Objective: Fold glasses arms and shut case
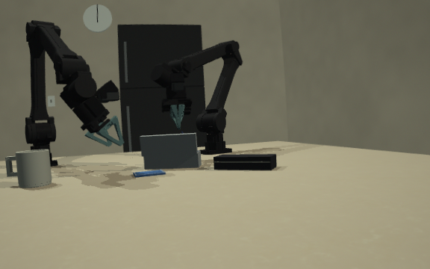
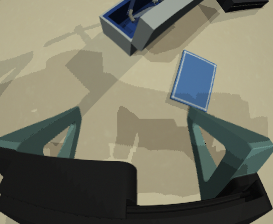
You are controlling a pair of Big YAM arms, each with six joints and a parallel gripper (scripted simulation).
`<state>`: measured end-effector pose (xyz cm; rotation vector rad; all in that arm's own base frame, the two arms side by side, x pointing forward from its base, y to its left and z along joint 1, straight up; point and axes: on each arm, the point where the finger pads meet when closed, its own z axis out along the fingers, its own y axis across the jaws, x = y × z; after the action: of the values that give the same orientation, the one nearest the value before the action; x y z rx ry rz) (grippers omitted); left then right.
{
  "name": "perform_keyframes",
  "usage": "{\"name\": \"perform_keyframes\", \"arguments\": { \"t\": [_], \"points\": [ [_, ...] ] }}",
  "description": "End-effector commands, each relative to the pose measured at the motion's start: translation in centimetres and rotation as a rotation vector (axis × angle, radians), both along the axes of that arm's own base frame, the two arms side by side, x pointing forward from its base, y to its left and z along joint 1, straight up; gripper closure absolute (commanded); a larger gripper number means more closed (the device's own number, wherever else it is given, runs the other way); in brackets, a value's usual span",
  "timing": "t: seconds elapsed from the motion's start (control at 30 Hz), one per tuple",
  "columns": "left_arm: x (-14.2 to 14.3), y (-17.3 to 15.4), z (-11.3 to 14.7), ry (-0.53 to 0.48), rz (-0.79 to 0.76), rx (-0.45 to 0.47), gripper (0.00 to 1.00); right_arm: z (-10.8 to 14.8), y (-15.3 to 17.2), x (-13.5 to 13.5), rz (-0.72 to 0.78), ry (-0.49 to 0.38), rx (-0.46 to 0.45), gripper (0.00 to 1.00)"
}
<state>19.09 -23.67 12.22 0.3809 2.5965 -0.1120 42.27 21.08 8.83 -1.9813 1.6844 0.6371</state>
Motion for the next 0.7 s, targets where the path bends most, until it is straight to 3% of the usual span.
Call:
{"name": "perform_keyframes", "arguments": {
  "t": [0.0, 0.1, 0.23, 0.53, 0.67],
  "points": [
    [0.7, -0.6, 1.0, -0.015, 0.017, -0.041, 1.00, 1.4, -0.6, 1.9, -0.107, -0.015, -0.003, 0.00],
    [0.7, -0.6, 1.0, -0.015, 0.017, -0.041, 1.00, 0.5, -0.6, 1.9, -0.141, 0.000, -0.022, 0.00],
    [0.7, -0.6, 1.0, -0.015, 0.017, -0.041, 1.00, 4.5, -2.1, 4.8, -0.259, -0.096, -0.013, 0.00],
    [0.7, -0.6, 1.0, -0.015, 0.017, -0.041, 1.00, 8.0, -4.8, 7.6, -0.503, -0.177, -0.006, 0.00],
    [0.7, -0.6, 1.0, -0.015, 0.017, -0.041, 1.00, 8.1, -5.3, 8.5, -0.554, -0.182, -0.004, 0.00]
  ]
}}
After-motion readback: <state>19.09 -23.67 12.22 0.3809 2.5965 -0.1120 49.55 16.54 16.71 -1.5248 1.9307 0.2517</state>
